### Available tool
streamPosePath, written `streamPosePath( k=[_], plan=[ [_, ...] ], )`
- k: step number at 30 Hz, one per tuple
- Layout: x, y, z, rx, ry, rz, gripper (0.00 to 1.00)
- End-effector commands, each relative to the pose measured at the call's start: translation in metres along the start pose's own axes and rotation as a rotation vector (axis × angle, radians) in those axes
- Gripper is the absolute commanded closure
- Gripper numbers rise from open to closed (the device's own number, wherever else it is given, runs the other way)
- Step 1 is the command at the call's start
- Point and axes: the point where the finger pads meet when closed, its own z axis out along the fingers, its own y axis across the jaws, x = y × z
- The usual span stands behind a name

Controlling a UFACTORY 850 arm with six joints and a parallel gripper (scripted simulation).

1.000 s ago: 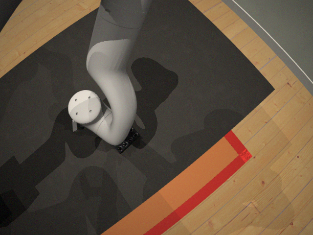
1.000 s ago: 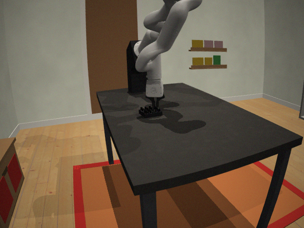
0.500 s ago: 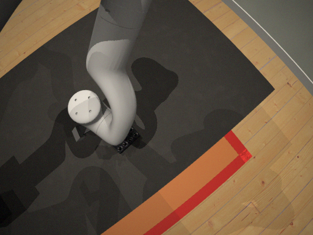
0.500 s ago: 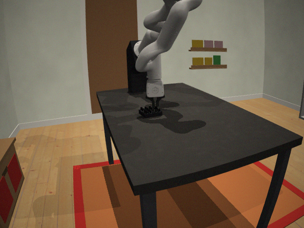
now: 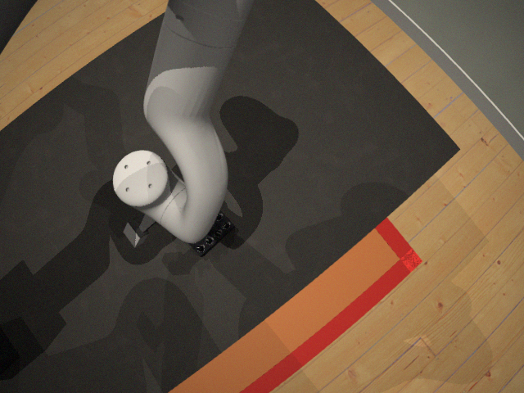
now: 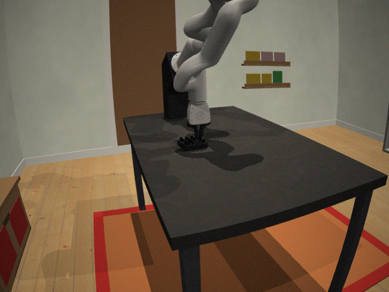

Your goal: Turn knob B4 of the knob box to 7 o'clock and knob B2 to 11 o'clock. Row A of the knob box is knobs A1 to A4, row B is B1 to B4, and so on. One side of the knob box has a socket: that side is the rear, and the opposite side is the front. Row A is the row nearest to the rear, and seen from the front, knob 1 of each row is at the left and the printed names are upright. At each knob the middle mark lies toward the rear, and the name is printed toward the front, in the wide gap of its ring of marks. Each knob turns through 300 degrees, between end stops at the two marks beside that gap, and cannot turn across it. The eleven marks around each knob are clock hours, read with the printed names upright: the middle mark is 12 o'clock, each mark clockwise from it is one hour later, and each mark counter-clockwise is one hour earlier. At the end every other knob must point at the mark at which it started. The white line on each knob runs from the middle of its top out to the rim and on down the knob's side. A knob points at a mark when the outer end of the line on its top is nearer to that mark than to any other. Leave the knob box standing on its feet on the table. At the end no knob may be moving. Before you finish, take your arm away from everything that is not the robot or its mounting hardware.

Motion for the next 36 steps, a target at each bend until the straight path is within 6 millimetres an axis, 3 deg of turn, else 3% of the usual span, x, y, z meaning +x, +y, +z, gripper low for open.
streamPosePath(
  k=[1,34,35,36],
  plan=[
    [-0.0002,-0.0001,-0.0002,0.002,-0.002,-0.049,0.92],
    [-0.0002,-0.0001,-0.0002,0.002,-0.002,-0.115,0.92],
    [-0.0002,-0.0001,-0.0002,0.002,-0.002,-0.115,0.81],
    [-0.0002,-0.0001,-0.0002,0.002,-0.002,-0.115,0.81]
  ],
)
